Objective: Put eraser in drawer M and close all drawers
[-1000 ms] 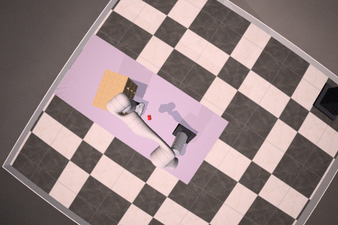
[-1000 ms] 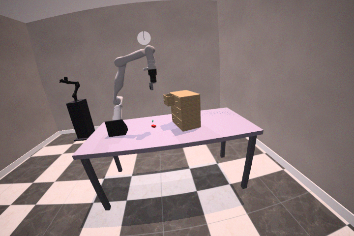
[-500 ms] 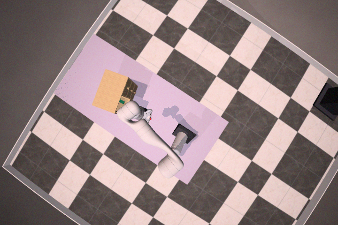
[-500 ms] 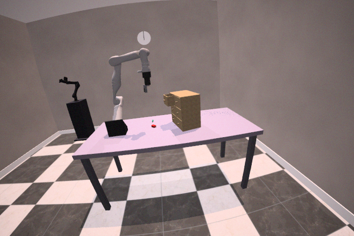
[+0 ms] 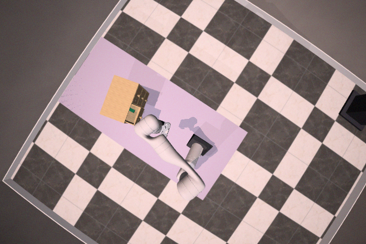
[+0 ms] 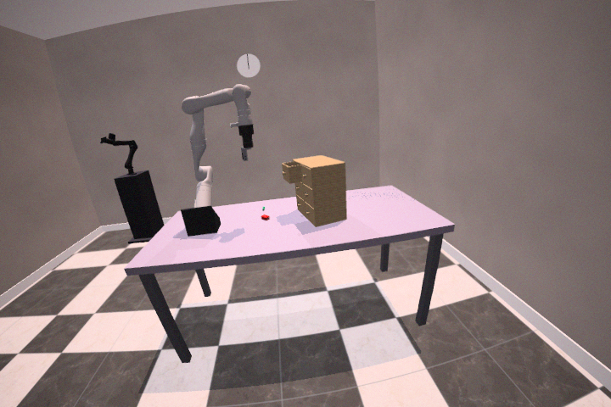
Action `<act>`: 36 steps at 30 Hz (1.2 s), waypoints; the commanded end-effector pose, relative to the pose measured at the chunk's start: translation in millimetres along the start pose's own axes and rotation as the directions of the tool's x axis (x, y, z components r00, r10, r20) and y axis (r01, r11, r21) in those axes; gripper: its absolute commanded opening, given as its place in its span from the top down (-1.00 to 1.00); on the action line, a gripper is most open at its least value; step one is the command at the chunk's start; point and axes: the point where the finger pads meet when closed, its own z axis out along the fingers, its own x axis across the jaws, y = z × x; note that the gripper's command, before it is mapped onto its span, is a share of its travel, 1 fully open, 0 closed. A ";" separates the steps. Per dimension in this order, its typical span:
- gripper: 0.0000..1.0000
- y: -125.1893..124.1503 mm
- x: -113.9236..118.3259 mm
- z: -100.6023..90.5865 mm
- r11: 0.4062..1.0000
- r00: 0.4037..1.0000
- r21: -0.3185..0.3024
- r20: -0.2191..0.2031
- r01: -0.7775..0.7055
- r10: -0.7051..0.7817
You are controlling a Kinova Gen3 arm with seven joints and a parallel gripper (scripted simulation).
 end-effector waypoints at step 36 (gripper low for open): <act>-1.00 45.1 1.1 60.1 0.730 1.000 -0.684 -0.003 0.007 -0.013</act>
